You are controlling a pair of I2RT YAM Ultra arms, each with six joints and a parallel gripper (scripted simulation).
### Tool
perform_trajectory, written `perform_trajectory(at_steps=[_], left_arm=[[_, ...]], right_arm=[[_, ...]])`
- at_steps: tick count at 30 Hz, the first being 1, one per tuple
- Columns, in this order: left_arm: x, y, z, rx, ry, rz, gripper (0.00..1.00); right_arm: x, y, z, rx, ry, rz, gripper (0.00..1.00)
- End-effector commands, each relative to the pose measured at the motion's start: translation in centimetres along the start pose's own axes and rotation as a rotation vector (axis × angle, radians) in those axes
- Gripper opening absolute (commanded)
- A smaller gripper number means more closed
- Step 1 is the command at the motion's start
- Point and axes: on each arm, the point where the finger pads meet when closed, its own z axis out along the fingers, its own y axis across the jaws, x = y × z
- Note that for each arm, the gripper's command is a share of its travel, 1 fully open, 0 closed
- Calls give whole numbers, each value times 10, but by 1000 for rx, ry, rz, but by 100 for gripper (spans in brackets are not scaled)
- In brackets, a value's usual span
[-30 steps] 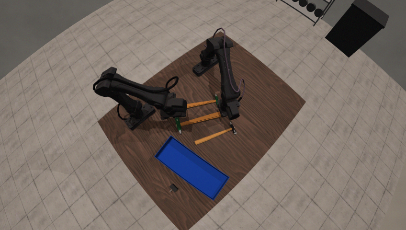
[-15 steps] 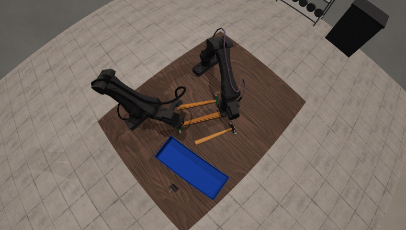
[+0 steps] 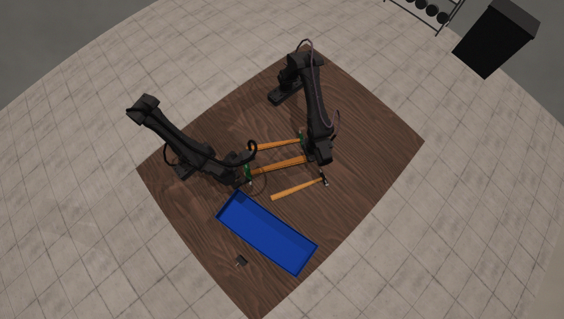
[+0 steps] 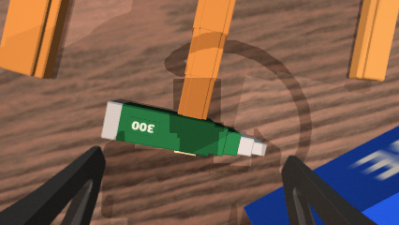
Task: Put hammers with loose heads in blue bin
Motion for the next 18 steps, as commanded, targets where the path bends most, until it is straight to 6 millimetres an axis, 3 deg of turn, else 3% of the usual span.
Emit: perform_trajectory(at_steps=[1,8,18], left_arm=[[-5,-3,1,-1,-28,6,27],[-5,-3,1,-1,-28,6,27],[-5,-3,1,-1,-28,6,27]], right_arm=[[-6,0,-1,42,-103,165,100],[11,6,1,45,-93,247,100],[11,7,2,42,-91,240,100]])
